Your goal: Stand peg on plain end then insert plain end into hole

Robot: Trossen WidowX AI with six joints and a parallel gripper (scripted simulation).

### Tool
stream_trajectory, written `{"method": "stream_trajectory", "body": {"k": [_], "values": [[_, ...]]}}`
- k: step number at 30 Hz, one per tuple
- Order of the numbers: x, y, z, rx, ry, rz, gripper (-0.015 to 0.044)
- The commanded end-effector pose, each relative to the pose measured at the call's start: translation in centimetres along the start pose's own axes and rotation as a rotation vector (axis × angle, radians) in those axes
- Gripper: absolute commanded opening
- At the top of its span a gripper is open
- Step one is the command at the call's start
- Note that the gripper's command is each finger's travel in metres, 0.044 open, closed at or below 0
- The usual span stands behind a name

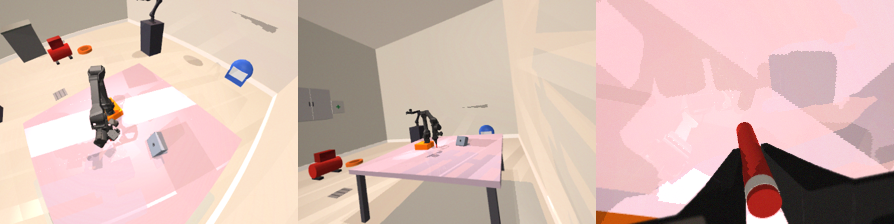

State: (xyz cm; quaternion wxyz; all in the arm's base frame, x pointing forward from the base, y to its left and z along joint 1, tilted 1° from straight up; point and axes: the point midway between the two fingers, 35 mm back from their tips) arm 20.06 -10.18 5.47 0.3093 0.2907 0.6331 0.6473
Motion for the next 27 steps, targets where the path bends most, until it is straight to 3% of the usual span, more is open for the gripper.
{"method": "stream_trajectory", "body": {"k": [1, 8, 27], "values": [[-0.1, 2.1, 0.1, -0.001, 0.003, -0.01, 0.0], [0.1, 4.5, 0.0, 0.0, 0.004, -0.011, 0.0], [-0.2, 4.0, 2.2, -0.102, 0.041, 0.057, 0.0]]}}
Point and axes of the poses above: the point midway between the two fingers, 35 mm back from their tips, its own y axis back along the fingers, its own x axis across the jaws, z = x × y, and after that the axes turned 12 degrees about y, right-handed
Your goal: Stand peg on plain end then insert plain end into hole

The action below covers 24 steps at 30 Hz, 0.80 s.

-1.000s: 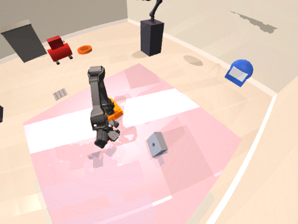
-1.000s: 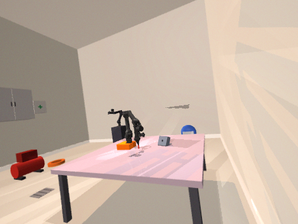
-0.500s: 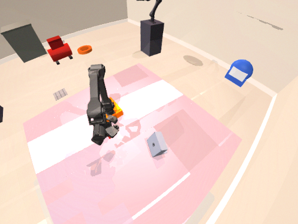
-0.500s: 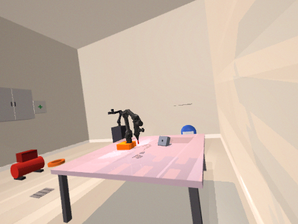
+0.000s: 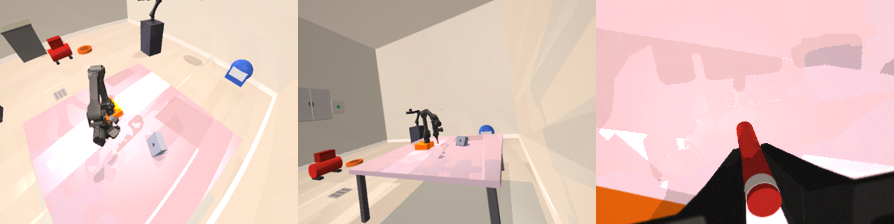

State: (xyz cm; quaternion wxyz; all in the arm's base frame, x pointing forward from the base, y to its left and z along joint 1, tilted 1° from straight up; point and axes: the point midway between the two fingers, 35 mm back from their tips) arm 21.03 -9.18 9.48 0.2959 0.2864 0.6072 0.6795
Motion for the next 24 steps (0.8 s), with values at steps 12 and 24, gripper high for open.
{"method": "stream_trajectory", "body": {"k": [12, 24], "values": [[-0.6, -0.5, 2.4, -0.12, 0.045, 0.063, 0.0], [-0.9, -1.0, 4.0, -0.209, 0.072, 0.113, 0.0]]}}
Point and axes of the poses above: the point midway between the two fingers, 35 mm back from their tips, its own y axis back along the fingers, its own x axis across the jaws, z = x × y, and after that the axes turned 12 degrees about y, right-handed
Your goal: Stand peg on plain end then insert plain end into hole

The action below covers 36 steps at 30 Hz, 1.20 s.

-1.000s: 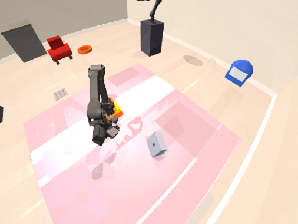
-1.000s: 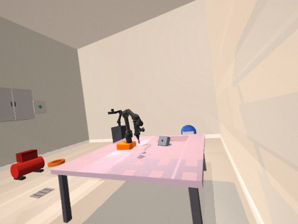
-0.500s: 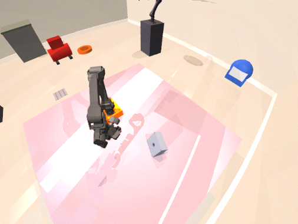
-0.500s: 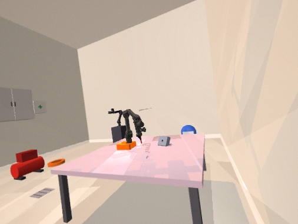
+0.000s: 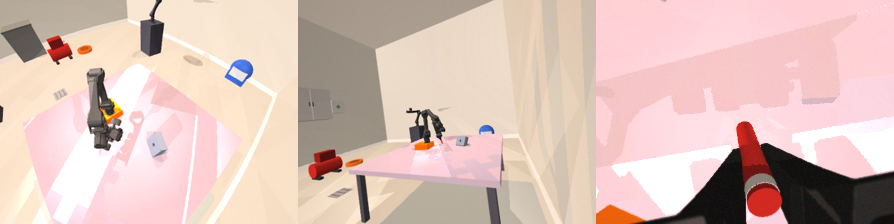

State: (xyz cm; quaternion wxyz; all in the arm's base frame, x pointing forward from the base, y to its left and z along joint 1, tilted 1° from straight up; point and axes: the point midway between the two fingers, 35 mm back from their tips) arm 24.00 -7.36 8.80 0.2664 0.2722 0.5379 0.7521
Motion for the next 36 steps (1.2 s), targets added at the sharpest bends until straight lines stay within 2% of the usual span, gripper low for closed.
{"method": "stream_trajectory", "body": {"k": [1, 36], "values": [[-0.4, -0.1, 0.8, -0.042, 0.02, 0.012, 0.0], [-1.8, -1.6, 5.1, -0.311, 0.085, 0.137, 0.0]]}}
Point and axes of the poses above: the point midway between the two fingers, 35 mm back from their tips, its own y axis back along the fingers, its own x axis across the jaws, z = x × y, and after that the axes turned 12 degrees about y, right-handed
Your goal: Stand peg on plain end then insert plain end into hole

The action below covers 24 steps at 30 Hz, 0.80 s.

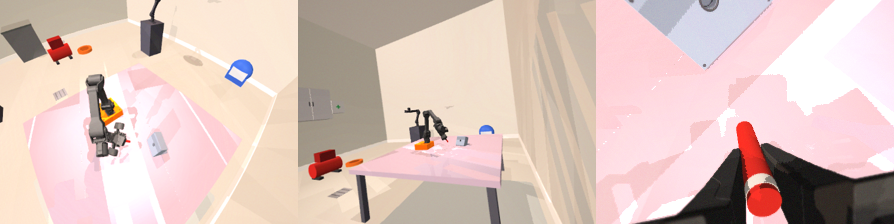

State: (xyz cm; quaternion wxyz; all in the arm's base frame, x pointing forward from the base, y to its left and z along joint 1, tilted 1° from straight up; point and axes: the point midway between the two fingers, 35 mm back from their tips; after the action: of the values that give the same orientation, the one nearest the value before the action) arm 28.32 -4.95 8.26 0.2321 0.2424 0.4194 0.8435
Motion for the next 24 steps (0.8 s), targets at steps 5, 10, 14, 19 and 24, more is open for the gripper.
{"method": "stream_trajectory", "body": {"k": [5, 10, 14, 19, 24], "values": [[-0.7, -0.4, 1.1, -0.075, 0.026, 0.02, 0.0], [-1.0, -0.6, 1.6, -0.115, 0.034, 0.035, 0.0], [-1.2, -0.8, 2.0, -0.147, 0.041, 0.046, 0.0], [-1.5, -1.1, 2.4, -0.187, 0.048, 0.059, 0.0], [-1.8, -1.3, 2.9, -0.227, 0.055, 0.071, 0.0]]}}
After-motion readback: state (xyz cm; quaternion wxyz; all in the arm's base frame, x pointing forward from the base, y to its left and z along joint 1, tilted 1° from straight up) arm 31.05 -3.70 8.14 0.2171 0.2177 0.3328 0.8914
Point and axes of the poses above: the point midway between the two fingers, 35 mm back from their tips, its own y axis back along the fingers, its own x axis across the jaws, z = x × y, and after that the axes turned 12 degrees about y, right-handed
